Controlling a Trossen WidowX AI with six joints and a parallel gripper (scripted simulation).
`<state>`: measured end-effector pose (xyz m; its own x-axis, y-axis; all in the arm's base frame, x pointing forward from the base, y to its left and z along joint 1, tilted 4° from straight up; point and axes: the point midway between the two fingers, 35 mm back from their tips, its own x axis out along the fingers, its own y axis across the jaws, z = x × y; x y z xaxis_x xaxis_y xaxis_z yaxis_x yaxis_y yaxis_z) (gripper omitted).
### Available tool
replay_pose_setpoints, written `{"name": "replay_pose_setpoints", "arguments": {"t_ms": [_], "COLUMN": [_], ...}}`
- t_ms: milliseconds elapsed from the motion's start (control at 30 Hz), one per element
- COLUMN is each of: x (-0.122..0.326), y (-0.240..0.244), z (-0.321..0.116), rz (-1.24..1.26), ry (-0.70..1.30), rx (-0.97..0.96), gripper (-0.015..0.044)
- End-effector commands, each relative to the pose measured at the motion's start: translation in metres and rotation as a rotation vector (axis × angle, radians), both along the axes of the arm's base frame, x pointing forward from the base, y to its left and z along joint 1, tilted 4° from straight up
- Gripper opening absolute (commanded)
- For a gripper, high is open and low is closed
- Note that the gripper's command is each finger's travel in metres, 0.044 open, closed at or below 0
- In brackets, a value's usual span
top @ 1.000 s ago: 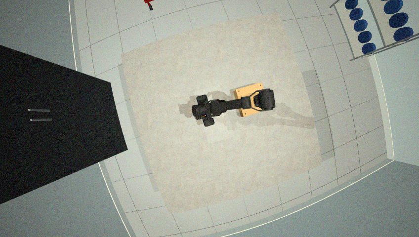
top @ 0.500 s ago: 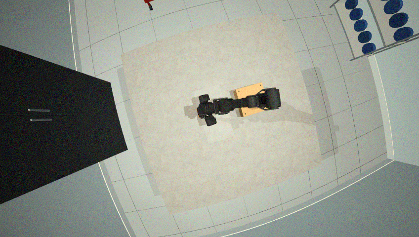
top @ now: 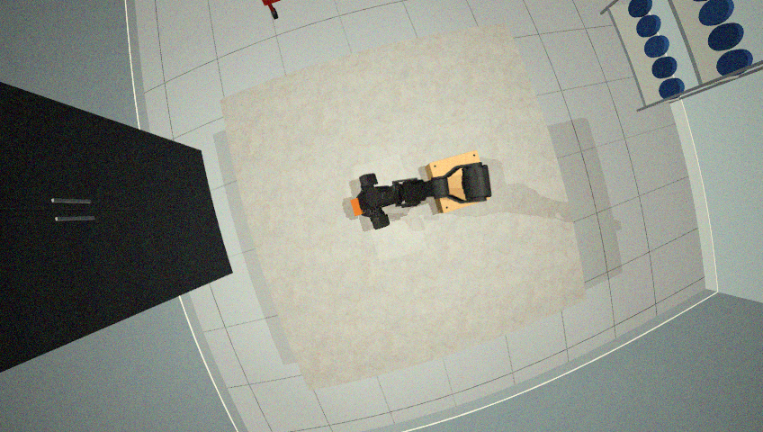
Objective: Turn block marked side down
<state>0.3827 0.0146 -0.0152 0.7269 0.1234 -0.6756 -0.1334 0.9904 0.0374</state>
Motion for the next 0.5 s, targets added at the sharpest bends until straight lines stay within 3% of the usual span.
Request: {"name": "replay_pose_setpoints", "arguments": {"t_ms": [0, 467], "x": [-0.0019, -0.0075], "y": [0.0002, 0.0007], "z": [-0.0094, -0.0184], "rz": [-0.004, -0.01], "ry": [-0.029, -0.212], "rx": [0.009, 0.034], "gripper": [0.0, 0.0]}}
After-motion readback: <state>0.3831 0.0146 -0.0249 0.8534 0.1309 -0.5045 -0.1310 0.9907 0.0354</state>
